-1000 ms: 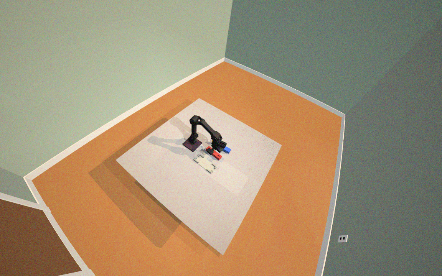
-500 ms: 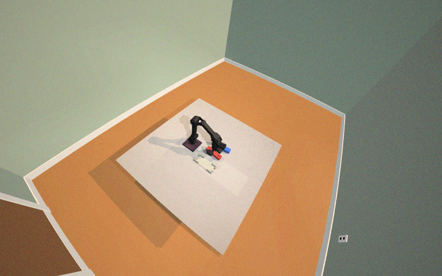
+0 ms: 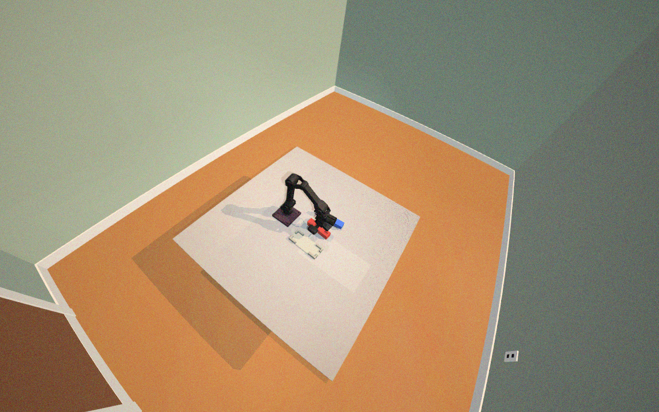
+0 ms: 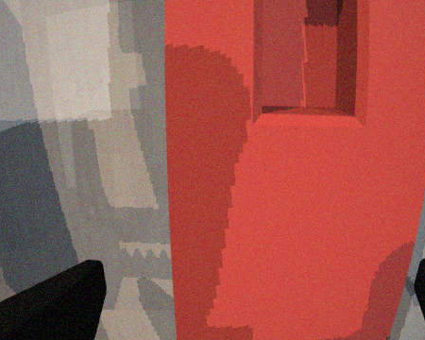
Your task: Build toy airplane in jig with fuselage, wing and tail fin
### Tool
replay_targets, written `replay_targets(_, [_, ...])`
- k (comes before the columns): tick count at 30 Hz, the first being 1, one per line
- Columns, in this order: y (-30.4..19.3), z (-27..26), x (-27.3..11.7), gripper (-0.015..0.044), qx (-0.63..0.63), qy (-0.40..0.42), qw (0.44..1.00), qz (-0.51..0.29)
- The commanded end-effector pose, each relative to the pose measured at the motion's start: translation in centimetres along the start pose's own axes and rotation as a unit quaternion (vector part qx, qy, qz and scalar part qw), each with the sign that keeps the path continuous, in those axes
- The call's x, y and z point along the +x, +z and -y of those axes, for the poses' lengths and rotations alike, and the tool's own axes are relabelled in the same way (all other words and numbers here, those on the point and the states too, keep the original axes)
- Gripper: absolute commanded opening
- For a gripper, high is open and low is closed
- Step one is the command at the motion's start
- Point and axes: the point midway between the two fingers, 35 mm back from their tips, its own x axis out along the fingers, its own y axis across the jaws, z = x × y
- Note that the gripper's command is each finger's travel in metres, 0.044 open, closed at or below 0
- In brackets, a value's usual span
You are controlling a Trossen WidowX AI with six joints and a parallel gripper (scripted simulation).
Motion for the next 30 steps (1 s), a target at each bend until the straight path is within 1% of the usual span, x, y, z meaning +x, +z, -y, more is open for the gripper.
replay_targets(1, [-0.2,0.1,0.4,0.0414,-0.002,-0.003,1.000,-0.002])
replay_targets(9, [-0.2,0.1,0.4,0.0204,-0.002,-0.003,1.000,-0.002])
replay_targets(17, [-0.2,0.1,0.4,0.0150,-0.002,-0.003,1.000,-0.002])
replay_targets(22, [0.0,0.1,-0.3,0.0019,-0.002,-0.003,1.000,-0.002])
replay_targets(23, [0.1,0.1,-0.6,0.0000,-0.002,-0.003,1.000,-0.002])
replay_targets(30, [0.5,0.0,-2.7,0.0000,-0.002,-0.003,1.000,-0.002])
